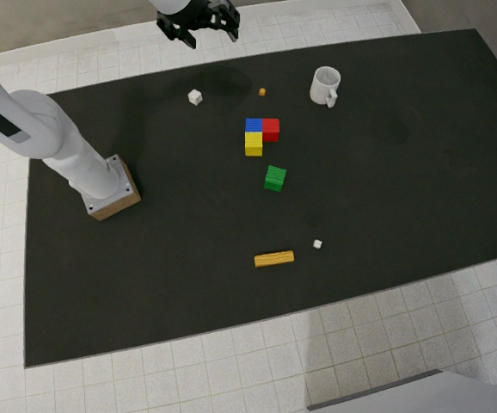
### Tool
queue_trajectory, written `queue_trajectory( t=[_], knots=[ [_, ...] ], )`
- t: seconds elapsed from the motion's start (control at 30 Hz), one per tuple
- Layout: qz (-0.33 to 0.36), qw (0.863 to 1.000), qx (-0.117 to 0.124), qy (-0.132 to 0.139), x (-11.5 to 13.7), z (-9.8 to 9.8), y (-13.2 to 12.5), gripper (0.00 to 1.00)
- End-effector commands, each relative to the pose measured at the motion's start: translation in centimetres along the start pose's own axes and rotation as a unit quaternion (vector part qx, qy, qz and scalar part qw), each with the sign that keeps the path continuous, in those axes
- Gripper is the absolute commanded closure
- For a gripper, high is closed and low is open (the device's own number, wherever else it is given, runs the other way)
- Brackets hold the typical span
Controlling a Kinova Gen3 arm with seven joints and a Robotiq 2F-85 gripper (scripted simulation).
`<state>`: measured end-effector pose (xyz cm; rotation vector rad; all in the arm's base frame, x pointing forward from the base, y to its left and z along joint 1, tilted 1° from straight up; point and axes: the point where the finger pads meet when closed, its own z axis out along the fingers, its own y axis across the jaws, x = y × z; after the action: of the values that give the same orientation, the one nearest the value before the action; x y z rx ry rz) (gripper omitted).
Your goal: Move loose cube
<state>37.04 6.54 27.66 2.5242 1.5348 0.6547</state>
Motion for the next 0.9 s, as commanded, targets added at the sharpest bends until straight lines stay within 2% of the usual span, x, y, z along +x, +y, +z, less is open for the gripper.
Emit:
queue_trajectory(
  t=[0.0,0.03,0.07,0.17,0.2,0.3,0.37,0.57,0.73,0.87],
  knots=[
    [0.023,0.998,0.038,-0.034,-2.5,4.3,2.8,0.00],
    [0.029,0.998,0.045,-0.043,-3.4,5.4,3.6,0.00],
    [0.029,0.998,0.045,-0.043,-3.4,5.4,3.6,0.00],
    [0.044,0.994,0.066,-0.072,-6.6,8.6,5.9,0.00],
    [0.043,0.994,0.065,-0.073,-6.7,8.6,5.9,0.00],
    [0.058,0.990,0.086,-0.100,-10.2,11.7,7.5,0.00],
    [0.058,0.990,0.086,-0.100,-10.2,11.7,7.5,0.00],
    [0.077,0.979,0.119,-0.147,-17.0,16.7,9.2,0.00],
    [0.083,0.972,0.136,-0.170,-20.6,18.9,9.5,0.00],
    [0.082,0.971,0.141,-0.176,-21.4,19.6,9.5,0.00]
  ],
)
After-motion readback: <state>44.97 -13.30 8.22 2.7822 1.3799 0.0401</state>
